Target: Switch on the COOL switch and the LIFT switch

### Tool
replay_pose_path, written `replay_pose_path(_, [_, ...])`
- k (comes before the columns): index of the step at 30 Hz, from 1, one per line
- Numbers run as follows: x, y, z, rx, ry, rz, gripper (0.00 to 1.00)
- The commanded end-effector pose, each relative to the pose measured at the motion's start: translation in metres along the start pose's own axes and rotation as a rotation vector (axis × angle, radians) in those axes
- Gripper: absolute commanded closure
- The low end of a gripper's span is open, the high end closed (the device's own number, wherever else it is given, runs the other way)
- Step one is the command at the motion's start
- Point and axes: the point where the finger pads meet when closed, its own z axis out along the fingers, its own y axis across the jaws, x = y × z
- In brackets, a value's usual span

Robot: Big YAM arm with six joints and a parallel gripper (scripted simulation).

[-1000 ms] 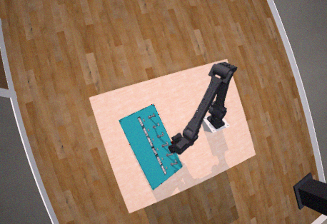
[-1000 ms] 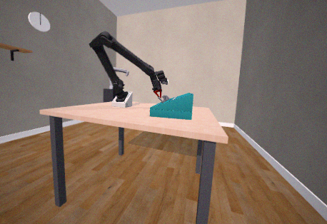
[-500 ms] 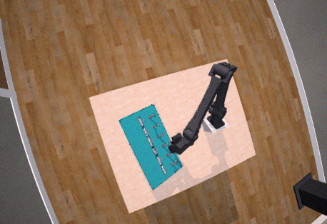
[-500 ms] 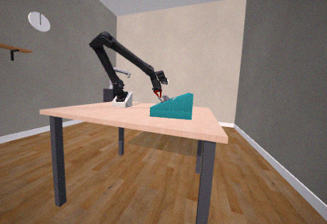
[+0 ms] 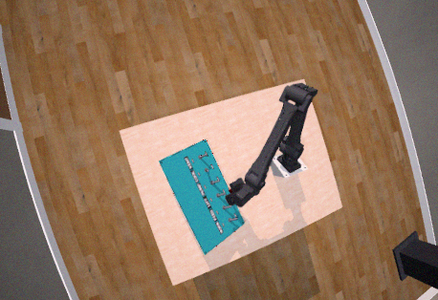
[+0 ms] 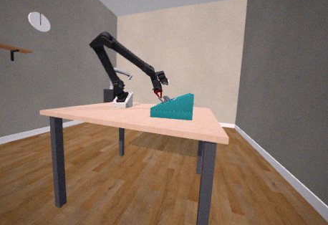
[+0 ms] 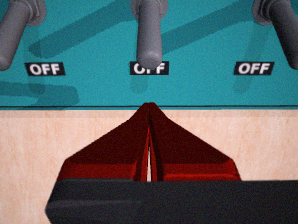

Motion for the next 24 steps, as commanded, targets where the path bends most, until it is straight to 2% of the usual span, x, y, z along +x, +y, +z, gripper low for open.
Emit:
replay_pose_path(1, [-0.025, -0.004, -0.001, -0.003, -0.023, 0.025, 1.00])
replay_pose_path(5, [-0.019, -0.003, 0.000, -0.002, -0.009, 0.011, 1.00])
replay_pose_path(11, [-0.027, -0.004, -0.001, -0.003, -0.017, 0.019, 1.00])
replay_pose_path(12, [-0.002, 0.001, 0.005, 0.000, 0.018, -0.015, 1.00])
replay_pose_path(16, [-0.031, -0.004, -0.001, -0.002, -0.017, 0.019, 1.00])
replay_pose_path(21, [-0.030, -0.003, 0.000, -0.002, -0.008, 0.009, 1.00])
replay_pose_path(24, [-0.037, -0.005, -0.001, -0.002, -0.014, 0.017, 1.00])
